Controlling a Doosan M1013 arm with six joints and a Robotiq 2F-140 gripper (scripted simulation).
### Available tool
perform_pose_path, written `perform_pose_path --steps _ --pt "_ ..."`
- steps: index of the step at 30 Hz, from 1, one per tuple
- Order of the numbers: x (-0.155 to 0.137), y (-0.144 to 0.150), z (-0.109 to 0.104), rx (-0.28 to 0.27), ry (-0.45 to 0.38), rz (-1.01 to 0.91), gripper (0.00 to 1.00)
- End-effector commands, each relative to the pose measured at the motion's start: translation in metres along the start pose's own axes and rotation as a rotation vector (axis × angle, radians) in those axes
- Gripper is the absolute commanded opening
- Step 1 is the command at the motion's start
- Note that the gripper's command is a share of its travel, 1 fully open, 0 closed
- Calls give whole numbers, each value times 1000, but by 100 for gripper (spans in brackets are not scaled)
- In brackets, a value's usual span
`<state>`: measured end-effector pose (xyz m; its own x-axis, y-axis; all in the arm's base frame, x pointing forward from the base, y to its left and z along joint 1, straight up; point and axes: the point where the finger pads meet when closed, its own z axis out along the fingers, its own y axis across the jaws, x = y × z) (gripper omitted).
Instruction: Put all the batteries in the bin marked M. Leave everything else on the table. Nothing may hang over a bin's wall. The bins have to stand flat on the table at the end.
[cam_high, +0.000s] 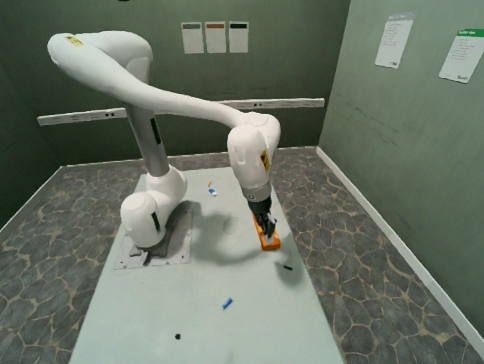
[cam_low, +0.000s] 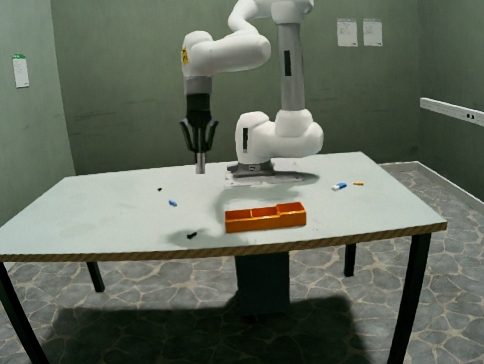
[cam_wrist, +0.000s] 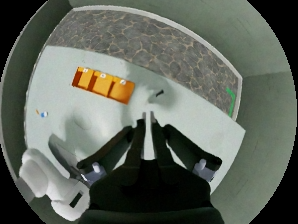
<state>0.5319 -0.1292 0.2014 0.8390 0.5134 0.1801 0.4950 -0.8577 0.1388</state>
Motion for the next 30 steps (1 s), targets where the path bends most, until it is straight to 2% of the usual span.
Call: perform_pose_path --steps 1,7,9,10,23,26,28,30 --pt "8 -19 -3 25 -21 60 15" --pt "18 -53 -8 44 -39 108 15" --pt "18 -53 -8 44 -39 108 15" --pt "20 -61 -9 60 -58 151 15" --pt "32 -129 -23 93 -128 289 15" --pt "32 -133 -23 93 -128 289 15" --pt "33 -149 -27 98 -154 334 15" --pt "33 -152 -28 98 -154 334 15"
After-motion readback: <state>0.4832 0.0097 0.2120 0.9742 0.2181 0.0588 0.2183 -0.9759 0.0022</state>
